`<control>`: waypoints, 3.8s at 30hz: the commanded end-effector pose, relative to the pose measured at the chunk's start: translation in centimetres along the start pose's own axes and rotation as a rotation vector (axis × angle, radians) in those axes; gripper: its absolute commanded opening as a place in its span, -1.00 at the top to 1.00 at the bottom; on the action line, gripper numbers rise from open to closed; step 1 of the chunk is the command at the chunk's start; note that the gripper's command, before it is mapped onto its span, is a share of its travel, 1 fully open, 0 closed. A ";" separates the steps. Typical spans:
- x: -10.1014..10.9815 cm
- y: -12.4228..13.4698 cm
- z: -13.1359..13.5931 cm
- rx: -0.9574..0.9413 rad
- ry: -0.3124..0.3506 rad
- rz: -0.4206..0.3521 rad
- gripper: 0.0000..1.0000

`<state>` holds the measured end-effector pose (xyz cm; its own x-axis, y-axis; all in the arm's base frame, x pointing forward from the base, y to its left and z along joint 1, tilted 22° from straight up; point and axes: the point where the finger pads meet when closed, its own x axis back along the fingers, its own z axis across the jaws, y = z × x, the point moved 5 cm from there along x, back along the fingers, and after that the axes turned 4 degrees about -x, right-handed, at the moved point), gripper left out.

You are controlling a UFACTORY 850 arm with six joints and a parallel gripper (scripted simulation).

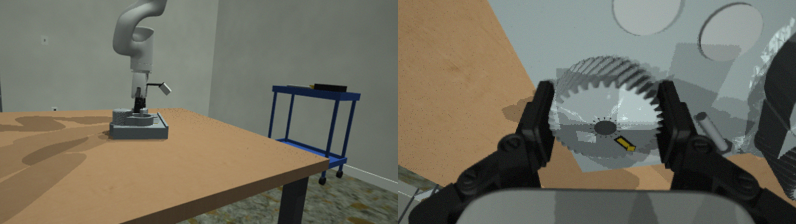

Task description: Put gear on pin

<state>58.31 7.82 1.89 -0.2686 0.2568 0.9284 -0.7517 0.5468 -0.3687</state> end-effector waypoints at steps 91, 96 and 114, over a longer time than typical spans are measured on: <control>7.4 -3.7 13.4 -0.038 -0.003 0.001 1.00; 7.4 -3.7 13.5 -0.062 -0.003 0.001 1.00; 7.3 -3.7 13.5 -0.381 -0.004 0.001 1.00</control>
<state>50.98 -3.06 10.63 -0.2577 0.2565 0.9316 -0.5313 0.7676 -0.3583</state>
